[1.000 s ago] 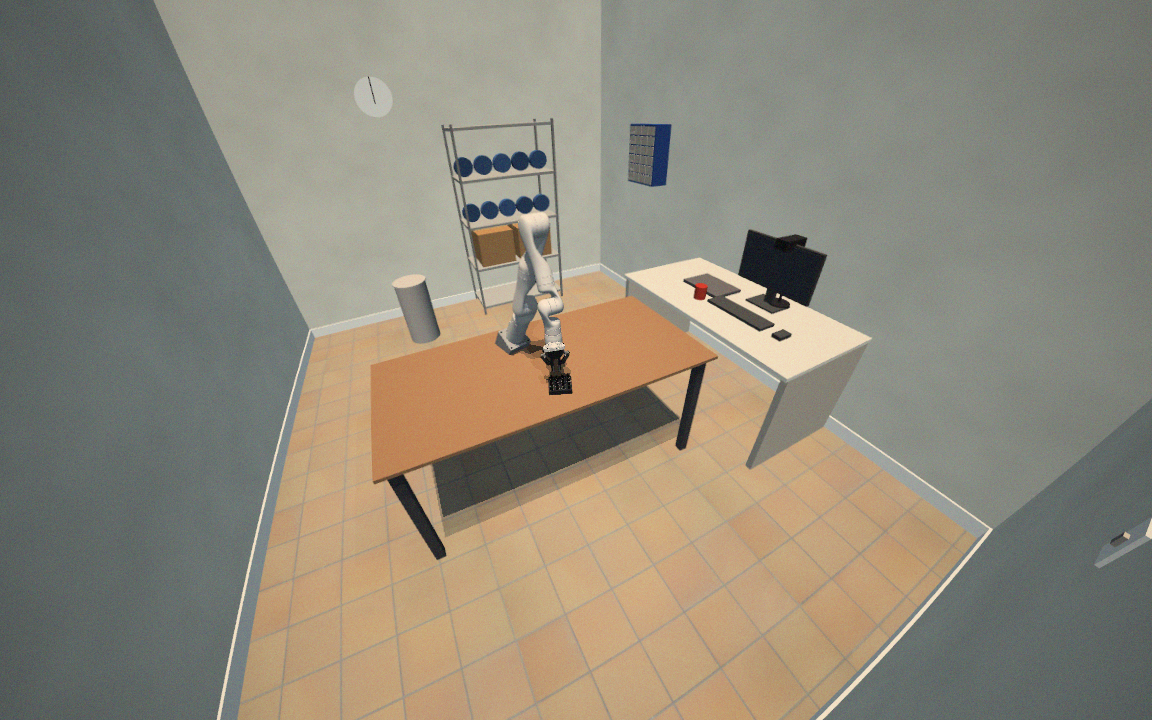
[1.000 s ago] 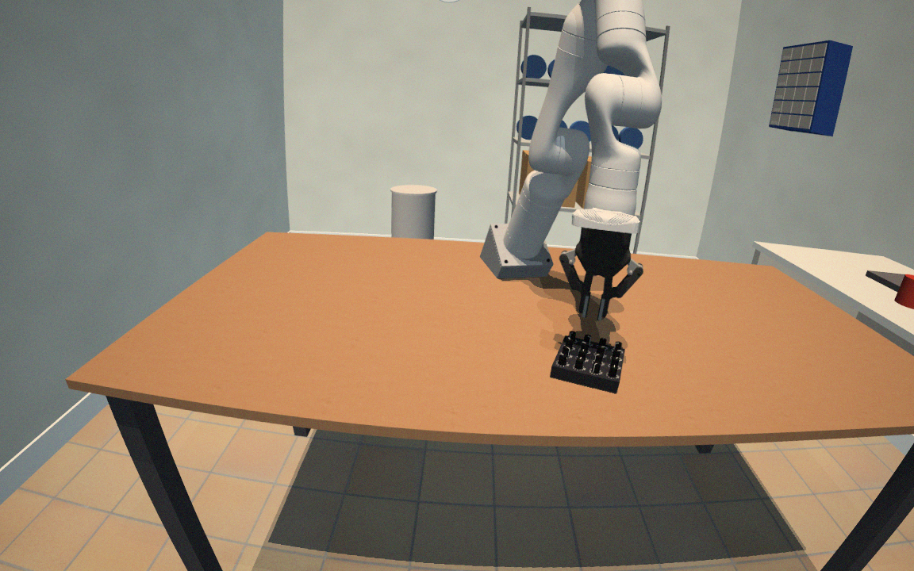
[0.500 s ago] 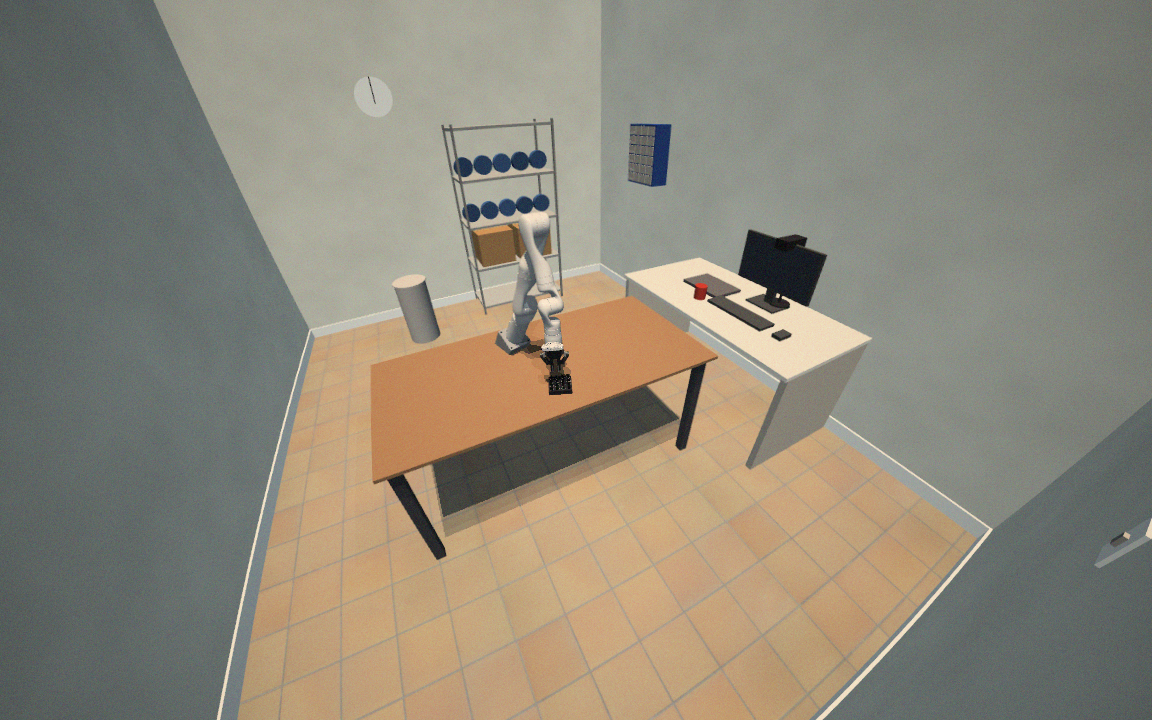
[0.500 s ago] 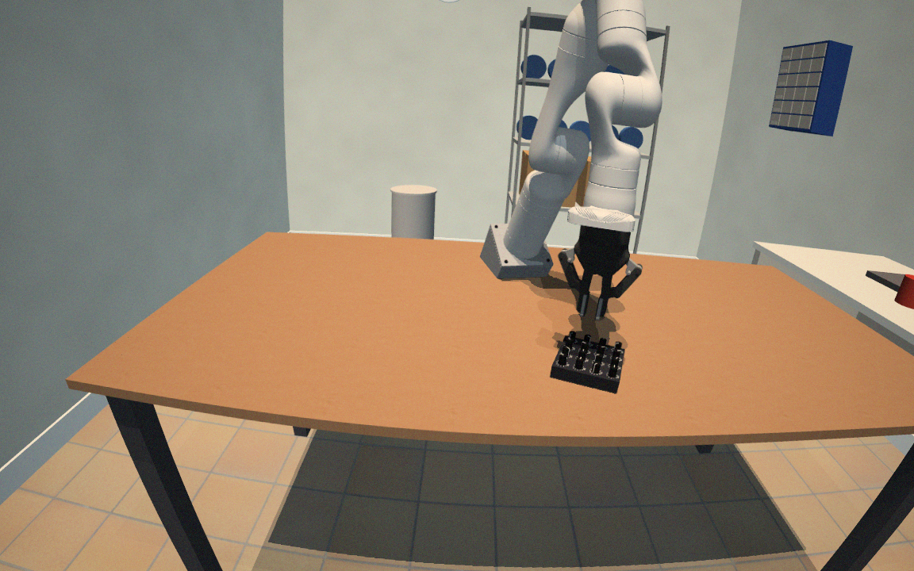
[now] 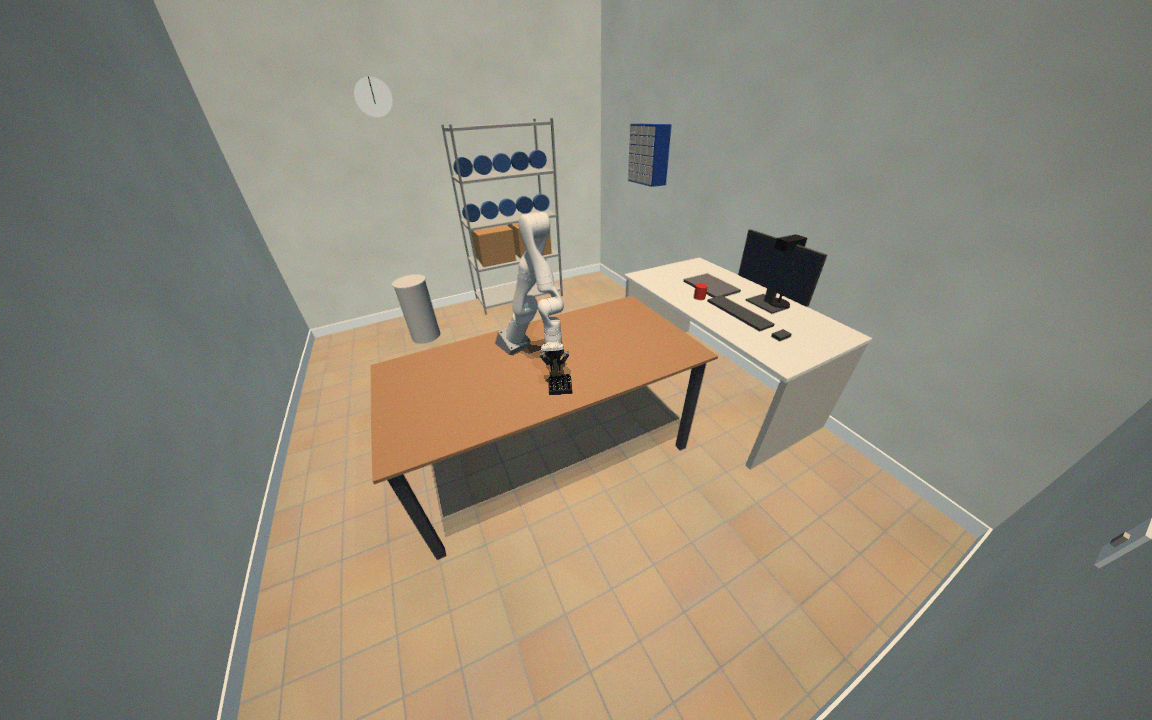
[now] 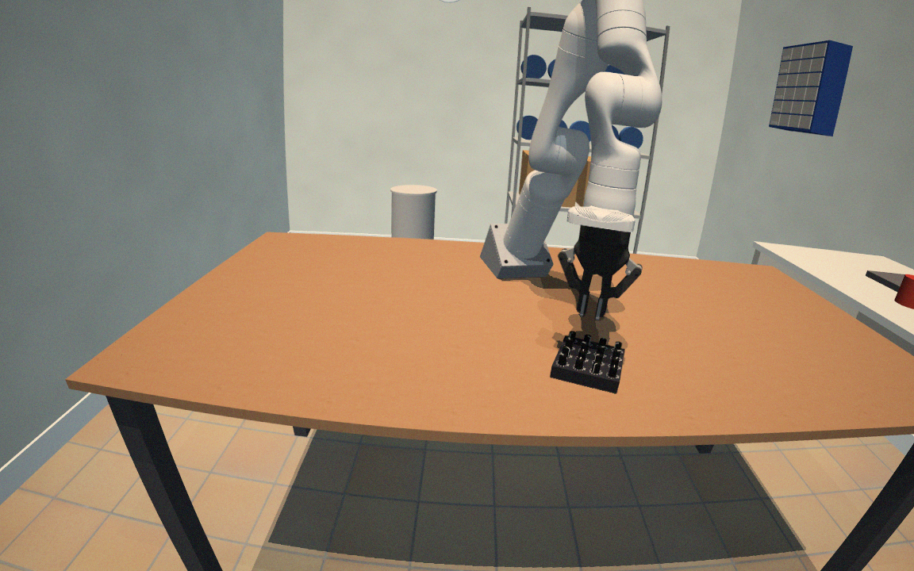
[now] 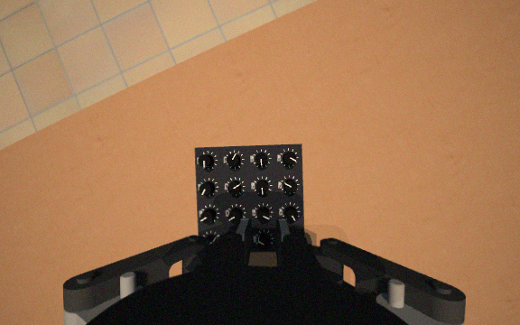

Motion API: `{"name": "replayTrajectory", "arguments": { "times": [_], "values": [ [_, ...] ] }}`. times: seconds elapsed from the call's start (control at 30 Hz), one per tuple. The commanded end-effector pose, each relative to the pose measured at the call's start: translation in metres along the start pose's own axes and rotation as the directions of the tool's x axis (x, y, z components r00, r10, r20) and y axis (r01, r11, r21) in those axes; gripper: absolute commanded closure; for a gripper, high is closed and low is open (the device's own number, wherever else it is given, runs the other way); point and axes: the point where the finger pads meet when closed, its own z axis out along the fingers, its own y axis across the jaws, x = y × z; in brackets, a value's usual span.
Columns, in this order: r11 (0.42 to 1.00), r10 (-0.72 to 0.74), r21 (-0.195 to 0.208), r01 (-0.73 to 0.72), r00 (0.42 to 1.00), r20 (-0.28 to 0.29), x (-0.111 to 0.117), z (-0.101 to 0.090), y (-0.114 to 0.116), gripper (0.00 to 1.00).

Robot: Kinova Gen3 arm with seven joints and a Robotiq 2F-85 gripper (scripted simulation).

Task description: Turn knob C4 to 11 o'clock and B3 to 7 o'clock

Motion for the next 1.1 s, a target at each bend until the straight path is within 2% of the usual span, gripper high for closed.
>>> {"name": "replayTrajectory", "arguments": {
  "times": [0.0, 1.07],
  "values": [
    [1.000, 0.000, 0.001, 0.000, 1.000, -0.001, 0.0003, -0.0002, -0.0002, 0.81],
    [1.000, 0.000, 0.000, 0.000, 1.000, -0.001, 0.0002, 0.0035, -0.0003, 0.81]
  ]
}}
